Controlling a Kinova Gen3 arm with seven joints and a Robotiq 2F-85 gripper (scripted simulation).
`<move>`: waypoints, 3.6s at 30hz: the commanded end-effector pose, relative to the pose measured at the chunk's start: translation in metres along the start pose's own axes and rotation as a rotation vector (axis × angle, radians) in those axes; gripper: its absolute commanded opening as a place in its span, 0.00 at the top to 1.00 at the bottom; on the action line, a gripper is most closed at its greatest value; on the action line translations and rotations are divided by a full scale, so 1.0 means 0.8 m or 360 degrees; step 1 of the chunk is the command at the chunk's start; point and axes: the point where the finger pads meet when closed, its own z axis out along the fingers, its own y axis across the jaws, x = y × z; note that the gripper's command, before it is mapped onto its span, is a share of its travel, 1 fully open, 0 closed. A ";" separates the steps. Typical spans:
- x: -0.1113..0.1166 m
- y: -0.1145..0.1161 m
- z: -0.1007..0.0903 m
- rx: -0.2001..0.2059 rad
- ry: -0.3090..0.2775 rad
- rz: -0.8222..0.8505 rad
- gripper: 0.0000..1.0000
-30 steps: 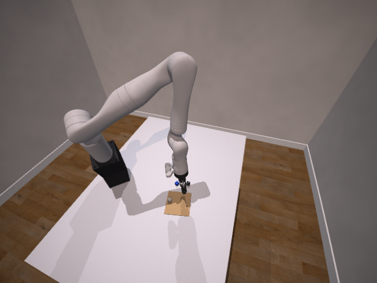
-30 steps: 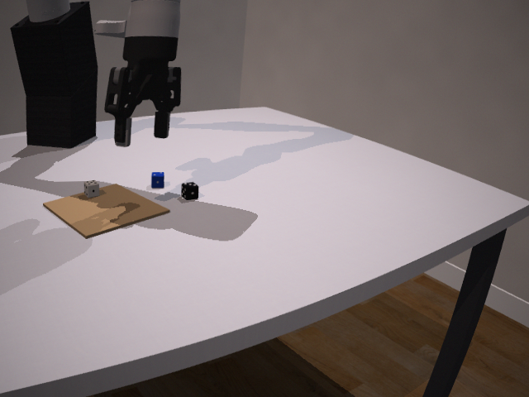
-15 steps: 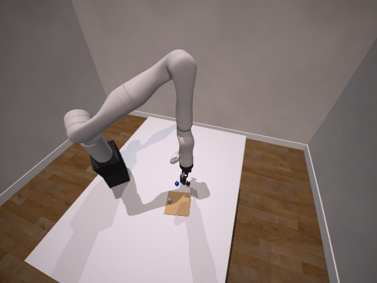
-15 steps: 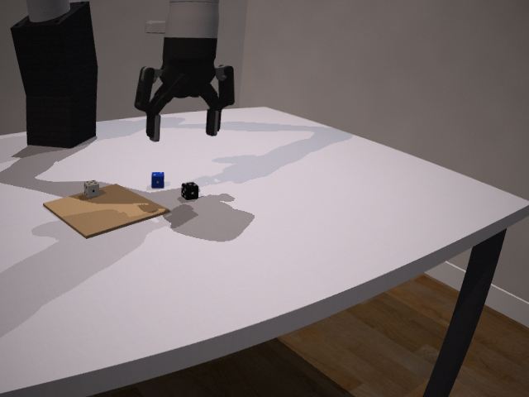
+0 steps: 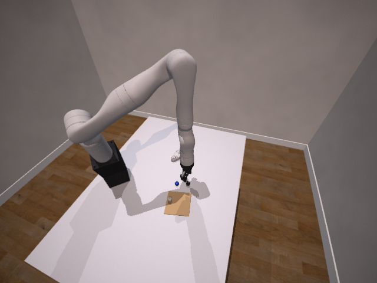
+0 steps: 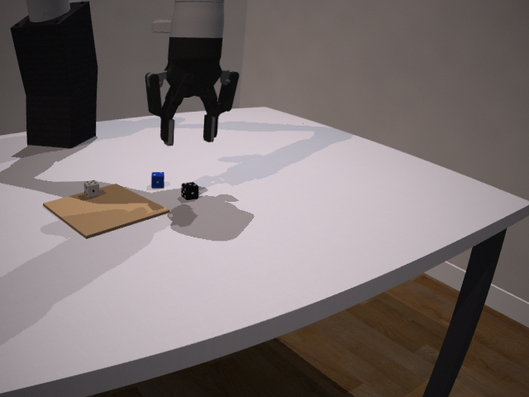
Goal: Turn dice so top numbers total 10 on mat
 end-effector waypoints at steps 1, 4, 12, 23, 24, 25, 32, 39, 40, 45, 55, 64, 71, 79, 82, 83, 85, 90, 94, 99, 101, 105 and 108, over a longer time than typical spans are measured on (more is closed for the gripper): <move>-0.001 0.005 -0.002 -0.0009 0.0001 0.0014 0.65; -0.001 0.005 -0.002 -0.0009 0.0001 0.0014 0.65; -0.001 0.005 -0.002 -0.0009 0.0001 0.0014 0.65; -0.001 0.005 -0.002 -0.0009 0.0001 0.0014 0.65; -0.001 0.005 -0.002 -0.0009 0.0001 0.0014 0.65; -0.001 0.005 -0.002 -0.0009 0.0001 0.0014 0.65; -0.001 0.005 -0.002 -0.0009 0.0001 0.0014 0.65; -0.001 0.005 0.001 -0.0008 0.0001 0.0014 0.65; -0.001 0.005 0.001 -0.0008 0.0001 0.0014 0.65; -0.001 0.006 0.007 -0.0007 0.0002 0.0014 0.65; -0.001 0.006 0.020 -0.0007 0.0002 0.0014 0.65; -0.001 0.006 0.038 -0.0007 0.0002 0.0014 0.65; -0.001 0.006 0.048 -0.0007 0.0002 0.0014 0.65; -0.001 0.006 0.058 -0.0007 0.0002 0.0014 0.65; -0.001 0.006 0.061 -0.0007 0.0002 0.0014 0.65; -0.001 0.006 0.061 -0.0007 0.0002 0.0014 0.65; -0.001 0.006 0.061 -0.0007 0.0002 0.0014 0.65; -0.001 0.006 0.063 -0.0007 0.0002 0.0014 0.65; -0.001 0.006 0.063 -0.0007 0.0002 0.0014 0.65; -0.001 0.006 0.063 -0.0007 0.0002 0.0014 0.65; -0.001 0.006 0.063 -0.0007 0.0002 0.0014 0.65; -0.001 0.006 0.063 -0.0007 0.0002 0.0014 0.65; -0.001 0.006 0.063 -0.0007 0.0002 0.0014 0.65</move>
